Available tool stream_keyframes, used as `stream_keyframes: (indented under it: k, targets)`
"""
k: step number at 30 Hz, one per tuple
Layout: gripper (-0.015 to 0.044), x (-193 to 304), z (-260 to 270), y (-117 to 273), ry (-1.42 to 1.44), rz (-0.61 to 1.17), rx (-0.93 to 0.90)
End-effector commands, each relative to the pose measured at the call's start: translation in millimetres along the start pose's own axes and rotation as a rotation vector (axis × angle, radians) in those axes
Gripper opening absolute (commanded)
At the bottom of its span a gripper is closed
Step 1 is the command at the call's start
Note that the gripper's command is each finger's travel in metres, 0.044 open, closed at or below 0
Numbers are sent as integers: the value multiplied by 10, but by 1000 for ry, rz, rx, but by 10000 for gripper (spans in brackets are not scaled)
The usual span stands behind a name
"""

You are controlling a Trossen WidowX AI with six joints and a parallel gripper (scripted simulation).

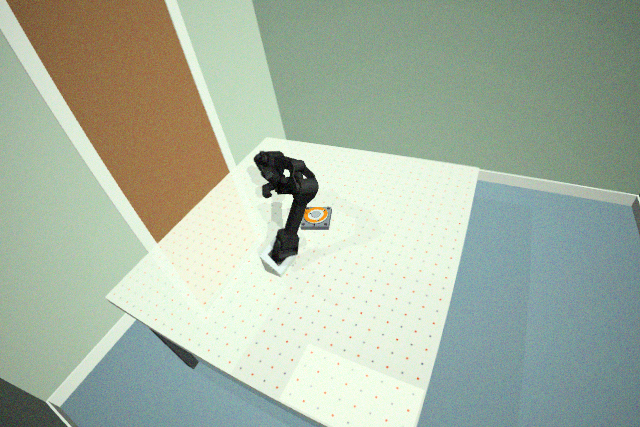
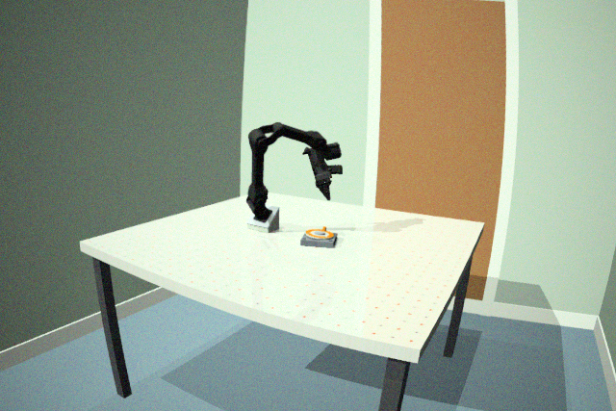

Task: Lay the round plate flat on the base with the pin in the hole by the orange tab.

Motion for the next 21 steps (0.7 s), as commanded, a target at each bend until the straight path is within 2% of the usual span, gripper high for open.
stream_keyframes:
  k: [1, 4, 9, 15, 21]
  targets:
    - [0, -41, -209, -247, -169, 111, -107]
    - [0, -28, -435, -531, -353, 238, -213]
    - [0, 23, -589, -747, -499, 336, -289]
    - [0, 40, -573, -756, -507, 342, -294]
    - [0, 95, -485, -990, -507, 342, -293]
Point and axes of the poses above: the point midway between the two fingers, 35 mm back from their tips, its own y axis back along the fingers, its own z axis across the jaws, x = y × z, the point moved 5 cm from there along y, back along the fingers, and after that the axes turned 11 degrees about y, right-handed, at the moved point
